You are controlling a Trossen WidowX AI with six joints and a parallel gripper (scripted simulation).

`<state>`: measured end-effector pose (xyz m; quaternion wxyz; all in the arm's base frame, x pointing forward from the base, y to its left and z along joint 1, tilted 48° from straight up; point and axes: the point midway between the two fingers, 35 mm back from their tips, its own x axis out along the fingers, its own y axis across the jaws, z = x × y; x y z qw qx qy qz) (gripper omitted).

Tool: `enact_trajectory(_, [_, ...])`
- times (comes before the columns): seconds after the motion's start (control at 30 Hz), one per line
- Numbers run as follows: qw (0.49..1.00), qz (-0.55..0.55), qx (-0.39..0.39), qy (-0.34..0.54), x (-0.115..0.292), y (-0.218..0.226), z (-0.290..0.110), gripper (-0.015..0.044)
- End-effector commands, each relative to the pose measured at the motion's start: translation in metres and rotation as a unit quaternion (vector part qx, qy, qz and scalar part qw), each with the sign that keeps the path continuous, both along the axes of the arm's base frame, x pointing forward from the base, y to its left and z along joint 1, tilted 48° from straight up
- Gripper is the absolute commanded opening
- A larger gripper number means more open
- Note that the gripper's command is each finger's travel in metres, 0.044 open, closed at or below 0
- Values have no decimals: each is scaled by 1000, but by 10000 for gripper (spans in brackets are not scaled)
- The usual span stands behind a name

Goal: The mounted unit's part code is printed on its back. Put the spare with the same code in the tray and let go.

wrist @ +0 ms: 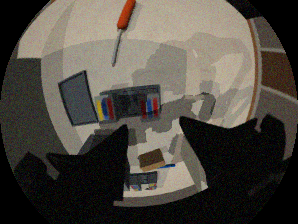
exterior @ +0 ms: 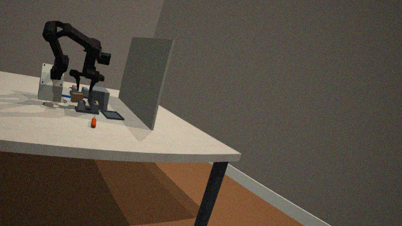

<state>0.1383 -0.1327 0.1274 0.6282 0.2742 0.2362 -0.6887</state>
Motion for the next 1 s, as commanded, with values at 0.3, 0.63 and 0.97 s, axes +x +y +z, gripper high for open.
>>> enact_trajectory(0.3, [1000,1,0,-1,1,-9,-10,300])
enact_trajectory(0.63, [1000,0,4,-2,2,-21,-22,300])
enact_trajectory(0.97, [1000,0,5,-2,2,-33,-33,300])
